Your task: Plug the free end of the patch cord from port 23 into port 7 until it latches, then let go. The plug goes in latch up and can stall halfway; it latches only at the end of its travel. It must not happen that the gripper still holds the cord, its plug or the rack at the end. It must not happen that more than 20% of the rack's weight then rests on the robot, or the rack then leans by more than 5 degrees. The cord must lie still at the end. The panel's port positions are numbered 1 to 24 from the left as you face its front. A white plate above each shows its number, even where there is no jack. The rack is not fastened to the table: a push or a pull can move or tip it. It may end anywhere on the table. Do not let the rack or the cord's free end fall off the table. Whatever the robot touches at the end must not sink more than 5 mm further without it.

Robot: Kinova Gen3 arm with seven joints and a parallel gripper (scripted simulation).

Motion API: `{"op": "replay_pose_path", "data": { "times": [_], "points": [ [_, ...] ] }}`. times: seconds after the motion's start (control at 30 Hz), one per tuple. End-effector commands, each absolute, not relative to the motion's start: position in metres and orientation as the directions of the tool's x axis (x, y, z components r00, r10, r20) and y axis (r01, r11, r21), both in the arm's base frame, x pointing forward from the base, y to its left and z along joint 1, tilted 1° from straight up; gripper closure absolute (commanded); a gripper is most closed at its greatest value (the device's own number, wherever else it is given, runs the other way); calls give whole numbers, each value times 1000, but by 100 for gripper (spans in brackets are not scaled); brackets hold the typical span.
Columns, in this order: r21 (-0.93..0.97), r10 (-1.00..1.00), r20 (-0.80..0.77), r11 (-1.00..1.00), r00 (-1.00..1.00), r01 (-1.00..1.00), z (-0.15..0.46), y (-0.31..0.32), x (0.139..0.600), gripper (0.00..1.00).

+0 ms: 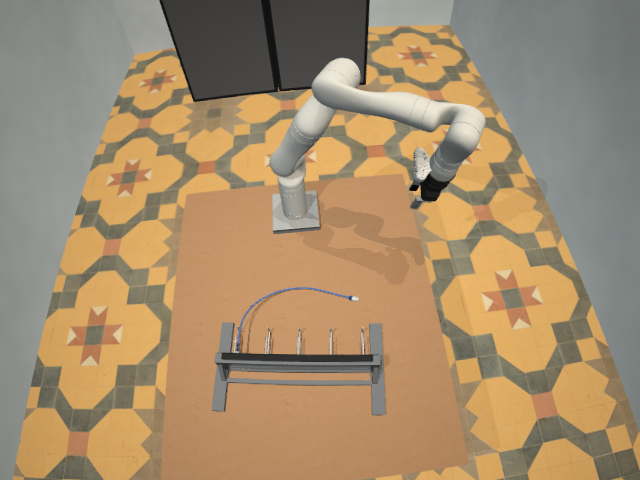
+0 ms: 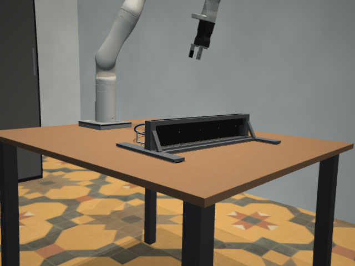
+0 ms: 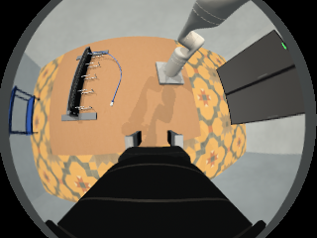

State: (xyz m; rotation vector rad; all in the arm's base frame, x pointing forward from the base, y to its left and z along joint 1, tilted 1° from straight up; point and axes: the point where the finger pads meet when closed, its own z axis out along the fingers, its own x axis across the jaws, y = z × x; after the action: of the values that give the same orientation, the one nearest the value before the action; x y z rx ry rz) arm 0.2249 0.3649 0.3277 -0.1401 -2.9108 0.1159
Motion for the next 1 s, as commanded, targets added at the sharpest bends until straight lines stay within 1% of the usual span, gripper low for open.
{"op": "replay_pose_path", "data": {
  "times": [0.0, 0.63, 0.8, 0.97],
  "points": [
    [-87, 103, 218, 992, -970, 86, 329, 365, 225, 0],
    [-85, 103, 217, 993, -971, 87, 327, 365, 226, 0],
    [-83, 110, 210, 992, -972, 94, 318, 362, 235, 0],
    [-74, 131, 197, 990, -972, 118, 297, 357, 251, 0]
  ]
}}
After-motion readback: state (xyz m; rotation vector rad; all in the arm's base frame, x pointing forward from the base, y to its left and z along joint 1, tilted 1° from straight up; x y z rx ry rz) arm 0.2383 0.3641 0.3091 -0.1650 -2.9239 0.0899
